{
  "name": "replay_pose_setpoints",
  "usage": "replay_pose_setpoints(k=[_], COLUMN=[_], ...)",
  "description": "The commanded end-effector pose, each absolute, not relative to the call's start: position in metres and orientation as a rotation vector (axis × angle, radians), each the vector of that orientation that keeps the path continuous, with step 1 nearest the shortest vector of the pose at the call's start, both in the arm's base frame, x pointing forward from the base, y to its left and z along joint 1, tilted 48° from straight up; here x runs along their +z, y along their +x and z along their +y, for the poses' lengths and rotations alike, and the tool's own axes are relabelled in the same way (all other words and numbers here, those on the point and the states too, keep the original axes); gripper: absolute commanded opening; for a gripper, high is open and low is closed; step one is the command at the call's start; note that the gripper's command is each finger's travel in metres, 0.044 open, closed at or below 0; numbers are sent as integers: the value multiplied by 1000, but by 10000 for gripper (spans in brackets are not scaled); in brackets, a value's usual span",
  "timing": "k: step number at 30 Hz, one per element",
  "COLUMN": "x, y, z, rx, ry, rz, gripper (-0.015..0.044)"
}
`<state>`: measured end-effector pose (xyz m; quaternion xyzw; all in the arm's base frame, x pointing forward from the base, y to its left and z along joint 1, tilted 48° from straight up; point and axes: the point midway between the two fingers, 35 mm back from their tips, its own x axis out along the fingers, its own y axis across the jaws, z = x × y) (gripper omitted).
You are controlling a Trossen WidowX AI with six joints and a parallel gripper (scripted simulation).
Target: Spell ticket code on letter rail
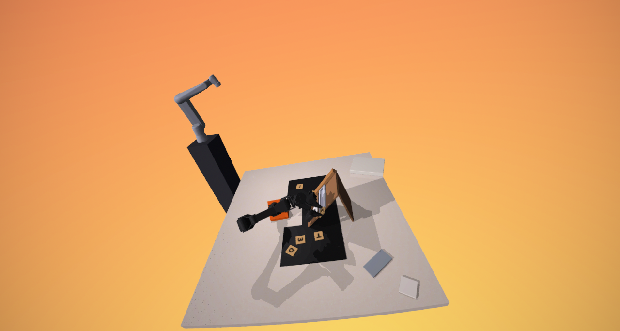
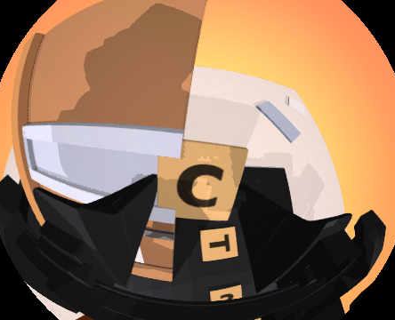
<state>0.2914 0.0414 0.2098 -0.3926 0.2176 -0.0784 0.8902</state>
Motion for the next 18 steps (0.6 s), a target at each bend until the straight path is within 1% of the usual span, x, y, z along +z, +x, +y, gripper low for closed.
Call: replay_pose_setpoints(k=[1, 18], x=[208, 202], y=[291, 291], z=[43, 49], rx=[-165, -165], ry=[-810, -809], rz=[450, 450], gripper=[0, 0])
